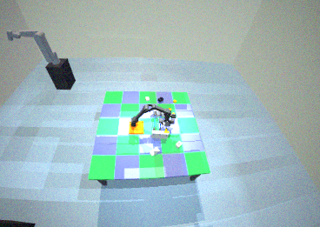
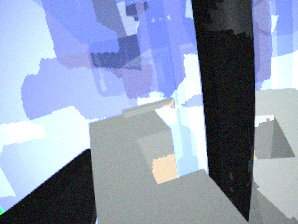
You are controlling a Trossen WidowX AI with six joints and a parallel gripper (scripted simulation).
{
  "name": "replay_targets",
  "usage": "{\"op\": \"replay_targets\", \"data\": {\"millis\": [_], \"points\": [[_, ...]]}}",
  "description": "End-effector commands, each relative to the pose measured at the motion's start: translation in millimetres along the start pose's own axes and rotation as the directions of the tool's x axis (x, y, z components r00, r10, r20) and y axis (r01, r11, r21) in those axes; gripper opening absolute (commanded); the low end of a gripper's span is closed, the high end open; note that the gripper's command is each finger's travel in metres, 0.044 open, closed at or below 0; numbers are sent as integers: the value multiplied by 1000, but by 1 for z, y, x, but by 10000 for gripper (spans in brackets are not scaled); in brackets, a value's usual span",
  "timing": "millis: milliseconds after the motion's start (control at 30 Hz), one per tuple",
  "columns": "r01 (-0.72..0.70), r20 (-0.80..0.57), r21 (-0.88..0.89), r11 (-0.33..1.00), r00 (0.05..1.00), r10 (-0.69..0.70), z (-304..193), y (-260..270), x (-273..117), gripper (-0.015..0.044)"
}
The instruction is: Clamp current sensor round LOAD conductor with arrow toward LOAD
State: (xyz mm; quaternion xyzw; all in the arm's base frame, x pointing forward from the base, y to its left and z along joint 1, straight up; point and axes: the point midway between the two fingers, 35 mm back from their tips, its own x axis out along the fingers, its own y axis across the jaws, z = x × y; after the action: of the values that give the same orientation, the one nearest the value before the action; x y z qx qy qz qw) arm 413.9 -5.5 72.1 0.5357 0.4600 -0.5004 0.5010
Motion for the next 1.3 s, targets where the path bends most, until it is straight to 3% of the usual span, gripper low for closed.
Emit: {"op": "replay_targets", "data": {"millis": [0,367,1033,1267], "points": [[-43,0,0,999,999,43,0,1,-4,0],[-213,-3,2,977,977,213,0,1,-18,0],[-204,2,-1,979,979,204,1,0,-14,0],[-204,2,-1,979,979,204,1,0,-14,184]]}}
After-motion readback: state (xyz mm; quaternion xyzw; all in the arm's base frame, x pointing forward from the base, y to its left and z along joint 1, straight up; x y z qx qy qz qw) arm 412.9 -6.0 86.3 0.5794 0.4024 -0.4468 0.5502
